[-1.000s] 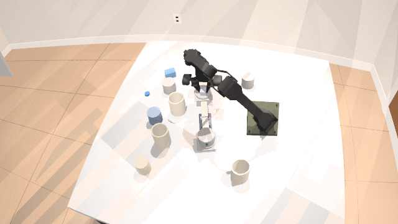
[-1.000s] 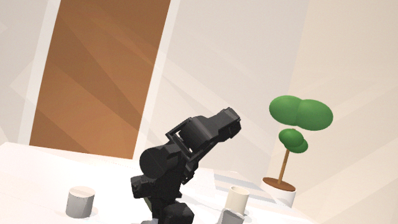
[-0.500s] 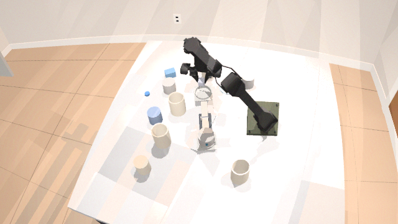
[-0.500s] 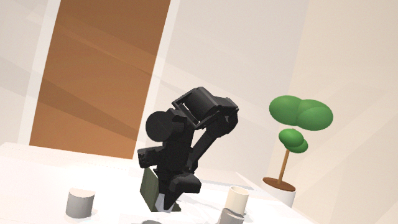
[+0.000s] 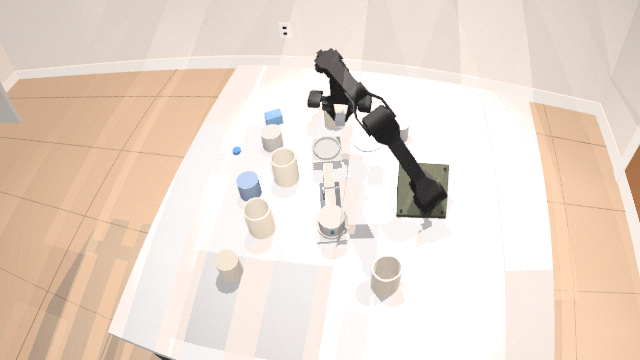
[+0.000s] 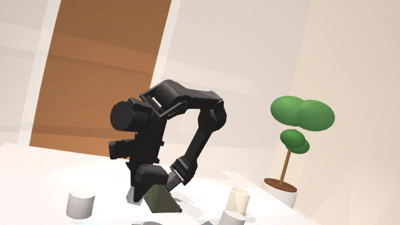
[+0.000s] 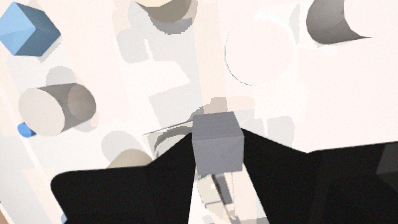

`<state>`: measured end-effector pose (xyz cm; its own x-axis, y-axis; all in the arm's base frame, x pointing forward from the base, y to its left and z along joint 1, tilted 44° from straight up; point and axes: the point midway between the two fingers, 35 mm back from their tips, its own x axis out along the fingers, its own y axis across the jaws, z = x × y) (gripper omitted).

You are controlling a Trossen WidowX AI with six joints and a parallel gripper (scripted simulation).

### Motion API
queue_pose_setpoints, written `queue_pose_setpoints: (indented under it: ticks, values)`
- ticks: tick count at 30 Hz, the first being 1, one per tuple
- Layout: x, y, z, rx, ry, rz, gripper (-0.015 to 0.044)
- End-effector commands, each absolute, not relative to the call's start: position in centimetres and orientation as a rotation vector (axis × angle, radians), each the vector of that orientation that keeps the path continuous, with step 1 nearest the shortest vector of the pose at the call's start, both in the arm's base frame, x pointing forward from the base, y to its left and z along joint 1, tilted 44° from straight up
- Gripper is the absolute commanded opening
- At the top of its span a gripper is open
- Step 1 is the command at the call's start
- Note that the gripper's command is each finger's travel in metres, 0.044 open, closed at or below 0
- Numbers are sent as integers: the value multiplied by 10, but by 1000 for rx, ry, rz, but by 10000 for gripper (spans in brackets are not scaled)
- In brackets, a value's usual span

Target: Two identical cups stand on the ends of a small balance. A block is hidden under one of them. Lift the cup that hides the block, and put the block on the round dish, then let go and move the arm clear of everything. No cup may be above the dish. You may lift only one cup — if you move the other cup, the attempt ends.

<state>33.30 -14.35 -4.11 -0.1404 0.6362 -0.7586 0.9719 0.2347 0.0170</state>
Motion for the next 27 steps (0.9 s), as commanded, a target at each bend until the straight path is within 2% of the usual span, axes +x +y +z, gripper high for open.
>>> queue_pose_setpoints:
  ticks: [1, 7, 27]
  values:
    - [304, -156, -80, 1469, 1887, -656, 0]
    - [260, -166, -131, 1446, 1912, -629, 0]
    - [251, -137, -165, 1446, 1913, -627, 0]
